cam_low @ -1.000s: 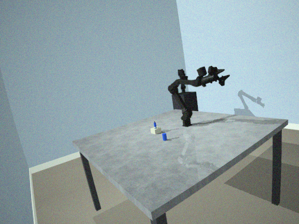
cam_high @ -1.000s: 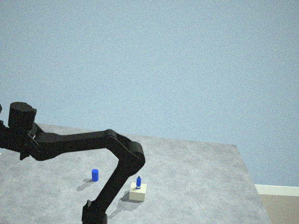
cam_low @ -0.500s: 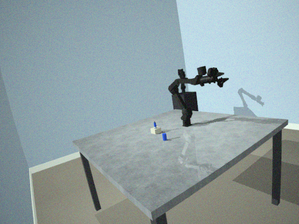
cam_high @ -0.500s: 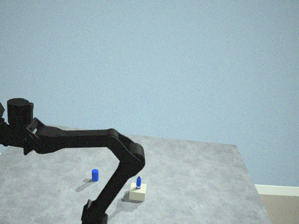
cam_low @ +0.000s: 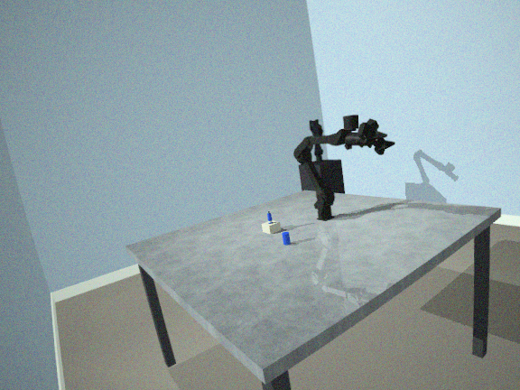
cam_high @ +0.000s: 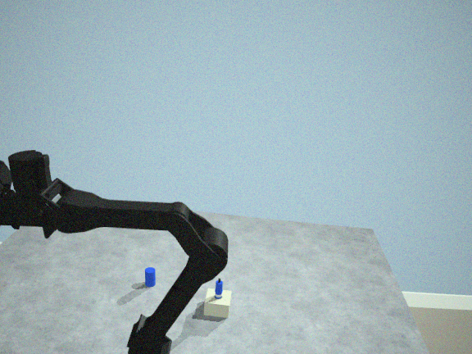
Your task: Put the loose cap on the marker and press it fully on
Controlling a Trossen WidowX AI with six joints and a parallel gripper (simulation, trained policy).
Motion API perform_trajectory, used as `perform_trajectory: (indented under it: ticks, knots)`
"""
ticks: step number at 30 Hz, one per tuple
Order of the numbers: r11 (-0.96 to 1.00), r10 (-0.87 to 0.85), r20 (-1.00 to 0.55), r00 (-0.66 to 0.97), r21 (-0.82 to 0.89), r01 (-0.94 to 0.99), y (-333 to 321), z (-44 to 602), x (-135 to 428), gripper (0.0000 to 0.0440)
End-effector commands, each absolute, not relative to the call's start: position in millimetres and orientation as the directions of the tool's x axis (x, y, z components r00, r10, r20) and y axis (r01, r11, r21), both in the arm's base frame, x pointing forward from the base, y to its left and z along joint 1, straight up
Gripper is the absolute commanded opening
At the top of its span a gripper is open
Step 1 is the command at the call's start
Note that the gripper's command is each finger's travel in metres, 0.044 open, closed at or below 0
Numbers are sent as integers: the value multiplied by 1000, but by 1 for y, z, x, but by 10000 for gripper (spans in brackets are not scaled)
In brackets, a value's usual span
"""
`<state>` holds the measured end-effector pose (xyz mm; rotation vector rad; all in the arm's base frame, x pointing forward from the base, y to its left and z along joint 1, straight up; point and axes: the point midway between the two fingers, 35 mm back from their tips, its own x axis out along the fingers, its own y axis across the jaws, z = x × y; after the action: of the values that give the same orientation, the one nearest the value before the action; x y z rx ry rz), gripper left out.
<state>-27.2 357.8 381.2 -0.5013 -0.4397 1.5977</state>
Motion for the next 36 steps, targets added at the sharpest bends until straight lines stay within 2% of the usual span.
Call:
perform_trajectory:
  ticks: [1, 36]
  knots:
    - [-93, 994, -96, -49, -536, -839, 357, 378, -20, 331]
    - [-94, 892, -444, 80, -357, -929, 344, 326, 42, 333]
